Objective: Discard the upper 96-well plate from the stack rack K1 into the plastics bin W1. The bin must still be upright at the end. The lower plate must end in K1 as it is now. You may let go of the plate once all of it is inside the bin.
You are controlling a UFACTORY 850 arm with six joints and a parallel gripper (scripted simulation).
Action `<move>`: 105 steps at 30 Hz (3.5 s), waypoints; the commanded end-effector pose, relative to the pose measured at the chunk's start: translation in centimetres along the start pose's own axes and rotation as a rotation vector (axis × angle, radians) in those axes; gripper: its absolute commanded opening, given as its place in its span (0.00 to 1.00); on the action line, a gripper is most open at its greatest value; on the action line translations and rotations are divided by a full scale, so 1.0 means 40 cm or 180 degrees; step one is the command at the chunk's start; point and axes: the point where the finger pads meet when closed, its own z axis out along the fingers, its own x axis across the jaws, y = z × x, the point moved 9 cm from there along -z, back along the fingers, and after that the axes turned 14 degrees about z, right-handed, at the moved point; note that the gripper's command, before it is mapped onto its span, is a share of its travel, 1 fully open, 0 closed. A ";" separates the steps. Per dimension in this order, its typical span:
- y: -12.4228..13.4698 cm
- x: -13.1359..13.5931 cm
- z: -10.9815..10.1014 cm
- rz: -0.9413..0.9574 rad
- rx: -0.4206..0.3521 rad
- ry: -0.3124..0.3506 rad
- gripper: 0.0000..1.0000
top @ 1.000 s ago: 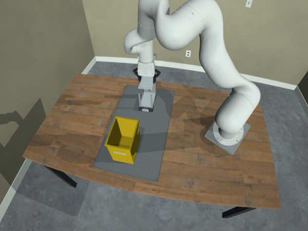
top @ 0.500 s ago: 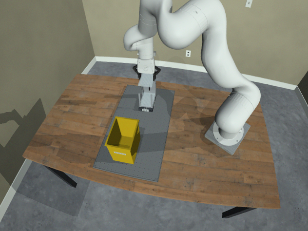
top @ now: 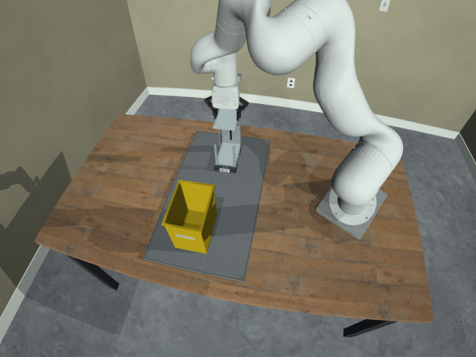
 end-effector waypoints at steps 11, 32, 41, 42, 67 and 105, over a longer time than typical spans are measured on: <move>0.000 -0.002 -0.048 -0.0002 0.0004 -0.0008 0.00; 0.074 0.007 -0.045 0.0040 0.0003 -0.0008 0.00; 0.149 0.016 -0.042 0.0040 0.0003 -0.0008 0.00; 0.157 0.017 -0.041 0.0040 0.0003 -0.0008 0.00; 0.331 0.038 -0.033 0.0040 0.0002 -0.0008 0.00; 0.612 0.071 -0.020 0.0040 0.0001 -0.0008 0.00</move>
